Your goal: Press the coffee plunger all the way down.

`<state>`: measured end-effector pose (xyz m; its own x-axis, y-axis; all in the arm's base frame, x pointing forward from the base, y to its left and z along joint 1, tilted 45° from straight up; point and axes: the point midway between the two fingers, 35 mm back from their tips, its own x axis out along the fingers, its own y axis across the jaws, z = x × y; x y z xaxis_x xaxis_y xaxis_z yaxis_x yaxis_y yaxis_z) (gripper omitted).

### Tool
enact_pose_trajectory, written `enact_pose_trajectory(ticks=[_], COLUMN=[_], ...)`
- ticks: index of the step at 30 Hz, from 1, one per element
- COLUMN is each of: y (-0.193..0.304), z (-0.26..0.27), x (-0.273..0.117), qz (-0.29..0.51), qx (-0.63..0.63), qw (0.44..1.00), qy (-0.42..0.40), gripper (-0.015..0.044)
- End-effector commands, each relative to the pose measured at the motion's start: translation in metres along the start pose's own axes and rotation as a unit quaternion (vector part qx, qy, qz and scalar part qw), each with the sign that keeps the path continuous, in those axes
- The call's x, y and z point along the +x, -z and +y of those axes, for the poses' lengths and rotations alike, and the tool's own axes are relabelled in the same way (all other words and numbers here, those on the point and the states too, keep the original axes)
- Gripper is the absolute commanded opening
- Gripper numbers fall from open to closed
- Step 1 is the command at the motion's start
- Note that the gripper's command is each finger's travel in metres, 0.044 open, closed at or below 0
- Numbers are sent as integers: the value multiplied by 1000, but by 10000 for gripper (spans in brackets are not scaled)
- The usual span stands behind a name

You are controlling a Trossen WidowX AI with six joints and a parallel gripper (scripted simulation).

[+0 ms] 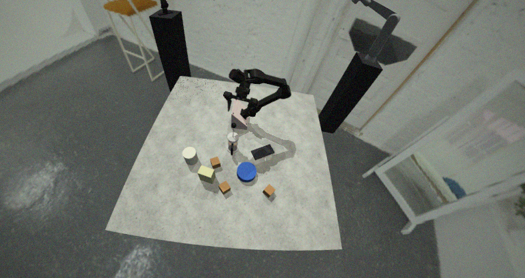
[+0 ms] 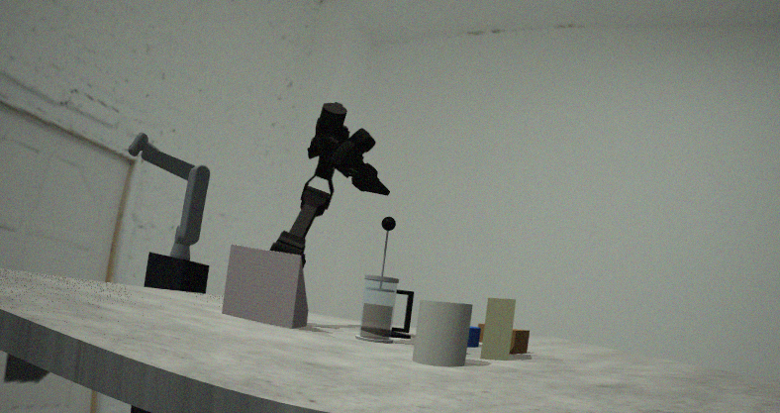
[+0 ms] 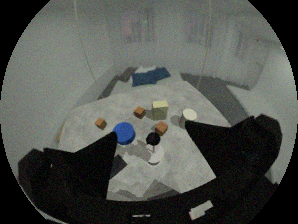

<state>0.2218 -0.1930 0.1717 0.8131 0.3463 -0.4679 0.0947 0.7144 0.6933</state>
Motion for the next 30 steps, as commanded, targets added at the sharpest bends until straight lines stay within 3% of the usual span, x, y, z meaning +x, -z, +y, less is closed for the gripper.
enact_pose_trajectory(ticks=[1, 9, 30], y=[5, 52, 52], z=[-6, -6, -7], x=[-4, 24, 51], qz=[-11, -11, -10], qx=[1, 1, 1], qw=[1000, 1000, 1000], qy=[4, 3, 5], gripper=[440, 440, 440])
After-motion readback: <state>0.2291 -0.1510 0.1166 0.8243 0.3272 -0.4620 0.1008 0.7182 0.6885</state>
